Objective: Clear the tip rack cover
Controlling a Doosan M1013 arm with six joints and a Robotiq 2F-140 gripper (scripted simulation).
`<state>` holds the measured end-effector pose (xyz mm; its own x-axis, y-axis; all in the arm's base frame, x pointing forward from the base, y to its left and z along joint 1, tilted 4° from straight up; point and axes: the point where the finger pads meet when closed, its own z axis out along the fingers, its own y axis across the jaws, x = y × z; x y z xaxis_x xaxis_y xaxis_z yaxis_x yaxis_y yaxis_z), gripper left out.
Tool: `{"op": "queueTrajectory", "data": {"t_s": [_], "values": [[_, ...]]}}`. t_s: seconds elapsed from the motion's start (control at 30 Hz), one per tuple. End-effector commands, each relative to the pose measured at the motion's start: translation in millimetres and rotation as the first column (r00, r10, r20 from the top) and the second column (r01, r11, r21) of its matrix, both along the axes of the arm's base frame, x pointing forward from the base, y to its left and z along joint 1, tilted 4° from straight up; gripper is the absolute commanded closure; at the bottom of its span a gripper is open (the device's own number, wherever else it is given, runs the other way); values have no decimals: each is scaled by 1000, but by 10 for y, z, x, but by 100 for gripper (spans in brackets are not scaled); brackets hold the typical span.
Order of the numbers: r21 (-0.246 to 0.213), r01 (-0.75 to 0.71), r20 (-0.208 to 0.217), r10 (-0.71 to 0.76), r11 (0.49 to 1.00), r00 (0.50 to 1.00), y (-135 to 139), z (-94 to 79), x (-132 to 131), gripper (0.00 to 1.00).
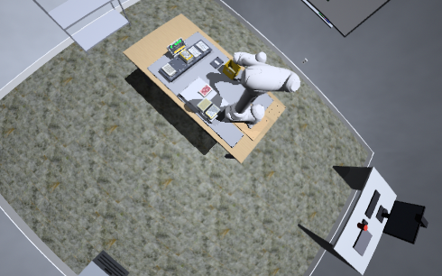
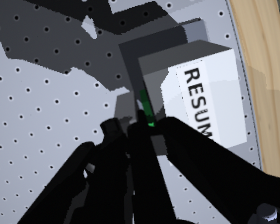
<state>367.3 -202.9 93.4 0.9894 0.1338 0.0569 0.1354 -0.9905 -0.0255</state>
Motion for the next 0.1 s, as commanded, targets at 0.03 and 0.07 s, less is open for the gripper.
{"op": "queueTrajectory", "data": {"t_s": [0.03,0.07], "values": [[1,6,5,-6,1000,1000,-51,5,25,100],[1,6,5,-6,1000,1000,-54,5,26,100]]}}
